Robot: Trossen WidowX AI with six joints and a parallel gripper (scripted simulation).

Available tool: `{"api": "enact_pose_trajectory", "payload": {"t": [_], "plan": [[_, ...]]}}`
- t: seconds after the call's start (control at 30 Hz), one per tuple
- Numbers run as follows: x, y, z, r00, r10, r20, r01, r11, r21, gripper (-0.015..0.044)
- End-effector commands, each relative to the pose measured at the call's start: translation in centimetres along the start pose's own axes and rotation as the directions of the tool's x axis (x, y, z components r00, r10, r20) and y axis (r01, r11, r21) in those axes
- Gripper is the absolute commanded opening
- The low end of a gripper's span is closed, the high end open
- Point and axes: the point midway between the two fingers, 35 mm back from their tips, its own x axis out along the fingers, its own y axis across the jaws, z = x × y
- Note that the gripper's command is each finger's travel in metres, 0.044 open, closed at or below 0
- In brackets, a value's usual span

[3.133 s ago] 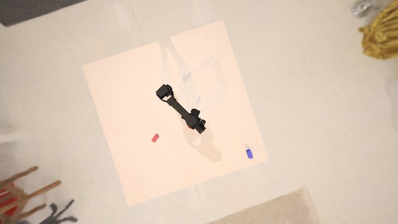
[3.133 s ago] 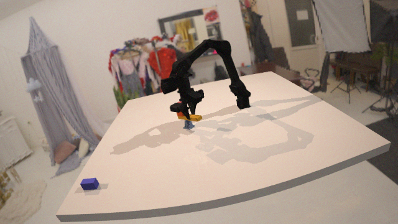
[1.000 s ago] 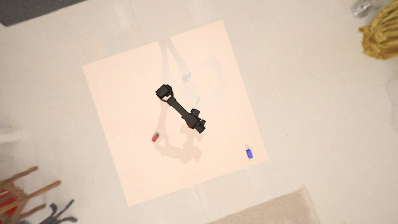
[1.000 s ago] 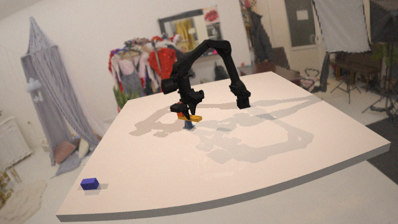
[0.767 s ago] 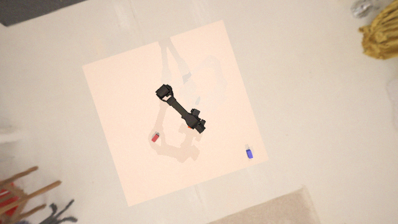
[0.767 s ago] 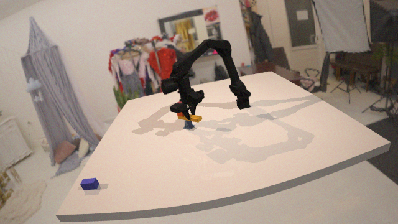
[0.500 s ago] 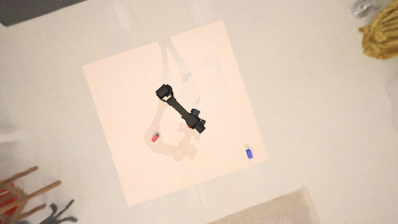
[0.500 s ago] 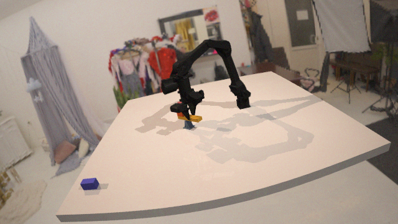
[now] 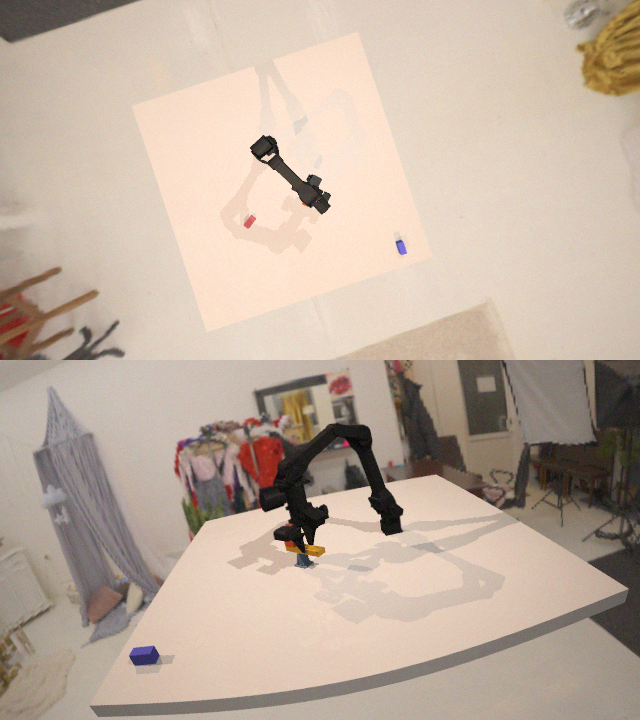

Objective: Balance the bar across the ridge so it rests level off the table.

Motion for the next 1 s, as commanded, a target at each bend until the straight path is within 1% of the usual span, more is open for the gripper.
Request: {"api": "enact_pose_trajectory", "payload": {"t": [0.0, 0.3, 0.5, 0.53, 0.97], "plan": [[0.00, 0.00, 0.00, 1.000, 0.000, 0.000, 0.000, 1.000, 0.000, 0.0000], [0.00, 0.00, 0.00, 1.000, 0.000, 0.000, 0.000, 1.000, 0.000, 0.0000], [0.00, 0.00, 0.00, 1.000, 0.000, 0.000, 0.000, 1.000, 0.000, 0.0157], [0.00, 0.00, 0.00, 1.000, 0.000, 0.000, 0.000, 1.000, 0.000, 0.0167], [0.00, 0.00, 0.00, 1.000, 0.000, 0.000, 0.000, 1.000, 0.000, 0.0167]]}}
